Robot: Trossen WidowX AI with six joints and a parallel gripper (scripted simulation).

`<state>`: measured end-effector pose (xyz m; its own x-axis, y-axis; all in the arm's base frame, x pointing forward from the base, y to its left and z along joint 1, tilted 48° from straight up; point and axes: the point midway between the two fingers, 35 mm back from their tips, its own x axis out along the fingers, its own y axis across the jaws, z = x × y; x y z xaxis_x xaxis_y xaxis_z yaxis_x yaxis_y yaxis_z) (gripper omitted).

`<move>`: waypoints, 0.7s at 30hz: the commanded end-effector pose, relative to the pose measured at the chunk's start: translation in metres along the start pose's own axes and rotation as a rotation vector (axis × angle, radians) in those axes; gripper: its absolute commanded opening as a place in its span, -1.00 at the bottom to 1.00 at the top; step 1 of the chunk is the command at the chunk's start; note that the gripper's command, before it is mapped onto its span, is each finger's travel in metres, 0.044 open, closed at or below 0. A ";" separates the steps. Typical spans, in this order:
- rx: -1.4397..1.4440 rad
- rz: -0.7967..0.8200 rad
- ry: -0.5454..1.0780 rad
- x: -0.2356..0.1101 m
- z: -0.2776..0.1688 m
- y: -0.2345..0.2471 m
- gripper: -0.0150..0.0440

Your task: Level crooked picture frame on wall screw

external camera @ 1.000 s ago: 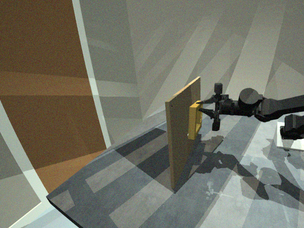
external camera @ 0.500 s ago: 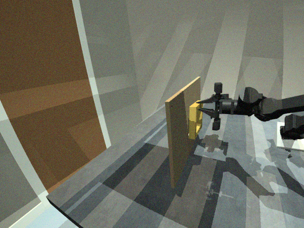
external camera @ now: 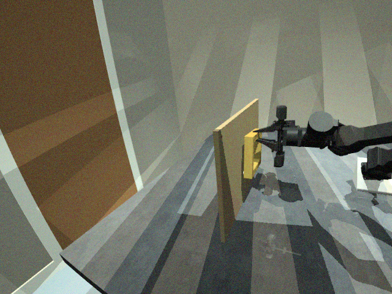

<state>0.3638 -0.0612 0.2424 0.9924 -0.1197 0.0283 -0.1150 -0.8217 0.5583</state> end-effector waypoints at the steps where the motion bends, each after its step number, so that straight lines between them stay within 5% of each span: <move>1: -0.006 0.012 0.002 0.000 -0.001 0.004 -0.49; 21: -0.006 0.012 0.002 0.000 -0.002 0.004 -0.49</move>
<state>0.3639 -0.0609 0.2430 0.9925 -0.1185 0.0285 -0.1142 -0.8217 0.5583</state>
